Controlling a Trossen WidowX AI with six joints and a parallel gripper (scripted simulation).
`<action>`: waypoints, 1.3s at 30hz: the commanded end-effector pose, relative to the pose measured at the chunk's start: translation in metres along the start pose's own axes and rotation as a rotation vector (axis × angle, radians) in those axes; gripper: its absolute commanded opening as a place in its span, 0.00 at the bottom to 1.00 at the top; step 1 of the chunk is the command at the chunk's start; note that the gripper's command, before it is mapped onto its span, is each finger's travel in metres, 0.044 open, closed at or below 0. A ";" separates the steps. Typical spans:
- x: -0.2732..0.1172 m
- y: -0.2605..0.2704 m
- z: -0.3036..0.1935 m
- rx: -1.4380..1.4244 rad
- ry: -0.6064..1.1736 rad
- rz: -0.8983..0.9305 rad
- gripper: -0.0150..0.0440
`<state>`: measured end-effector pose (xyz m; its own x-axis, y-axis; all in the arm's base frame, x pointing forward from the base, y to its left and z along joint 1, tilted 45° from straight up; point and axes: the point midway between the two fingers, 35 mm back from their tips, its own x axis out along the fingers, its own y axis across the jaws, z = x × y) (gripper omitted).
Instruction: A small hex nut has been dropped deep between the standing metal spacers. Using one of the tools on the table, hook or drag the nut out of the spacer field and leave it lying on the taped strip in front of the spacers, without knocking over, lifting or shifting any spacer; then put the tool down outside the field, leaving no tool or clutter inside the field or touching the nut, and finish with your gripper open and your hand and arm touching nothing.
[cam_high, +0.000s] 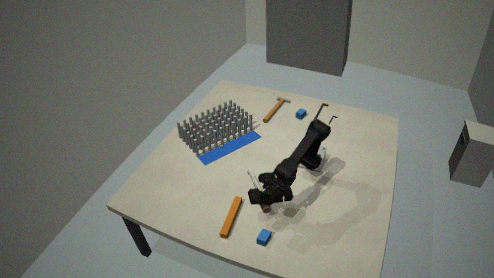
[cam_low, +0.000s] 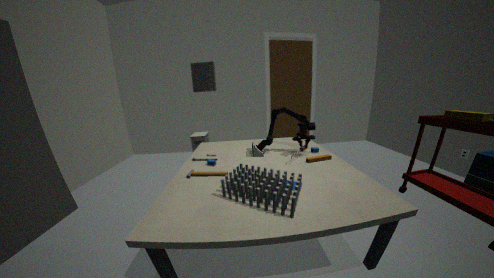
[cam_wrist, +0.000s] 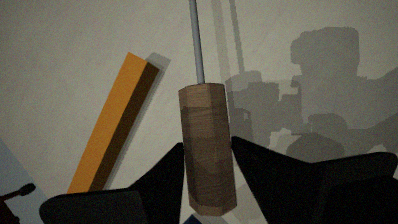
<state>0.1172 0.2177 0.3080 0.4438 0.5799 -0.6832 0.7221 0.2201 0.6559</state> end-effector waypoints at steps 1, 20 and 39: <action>0.004 -0.001 0.000 0.004 -0.009 0.003 0.25; 0.015 -0.008 -0.004 0.004 -0.008 0.004 0.25; 0.027 -0.015 -0.009 0.004 -0.007 0.005 0.25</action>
<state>0.1130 0.2360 0.2855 0.4441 0.5822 -0.6810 0.7216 0.2182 0.6571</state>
